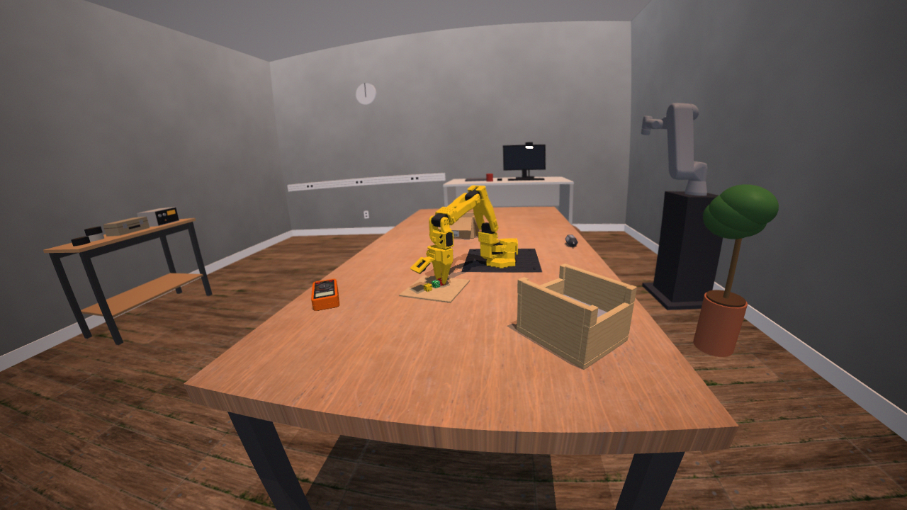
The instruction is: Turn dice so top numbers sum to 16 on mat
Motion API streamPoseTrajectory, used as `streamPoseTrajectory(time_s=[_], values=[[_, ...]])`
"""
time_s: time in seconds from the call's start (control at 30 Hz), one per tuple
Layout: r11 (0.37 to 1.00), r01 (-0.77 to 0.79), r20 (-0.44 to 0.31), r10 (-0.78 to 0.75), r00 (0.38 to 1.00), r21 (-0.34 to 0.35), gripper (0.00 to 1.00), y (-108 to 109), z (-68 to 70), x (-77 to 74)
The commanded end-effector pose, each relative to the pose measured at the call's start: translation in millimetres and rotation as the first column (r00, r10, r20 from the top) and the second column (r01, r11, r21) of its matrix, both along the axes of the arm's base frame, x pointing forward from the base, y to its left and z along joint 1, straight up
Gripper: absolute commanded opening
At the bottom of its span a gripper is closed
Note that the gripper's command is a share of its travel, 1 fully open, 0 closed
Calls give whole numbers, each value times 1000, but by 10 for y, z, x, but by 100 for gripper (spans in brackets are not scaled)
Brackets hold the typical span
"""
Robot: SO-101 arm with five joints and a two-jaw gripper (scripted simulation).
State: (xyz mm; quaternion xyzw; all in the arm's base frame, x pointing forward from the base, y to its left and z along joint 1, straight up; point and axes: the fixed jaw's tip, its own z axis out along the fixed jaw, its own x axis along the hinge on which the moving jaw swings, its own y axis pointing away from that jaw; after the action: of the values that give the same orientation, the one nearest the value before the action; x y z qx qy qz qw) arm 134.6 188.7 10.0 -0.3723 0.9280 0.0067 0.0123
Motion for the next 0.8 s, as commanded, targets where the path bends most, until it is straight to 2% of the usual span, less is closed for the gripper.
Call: streamPoseTrajectory(time_s=[0.0,0.77], values=[[1000,0,-19,0,1000,-23,8,-28,-66,-43],[1000,0,-19,0,1000,-23,26,-28,-66,-43]])
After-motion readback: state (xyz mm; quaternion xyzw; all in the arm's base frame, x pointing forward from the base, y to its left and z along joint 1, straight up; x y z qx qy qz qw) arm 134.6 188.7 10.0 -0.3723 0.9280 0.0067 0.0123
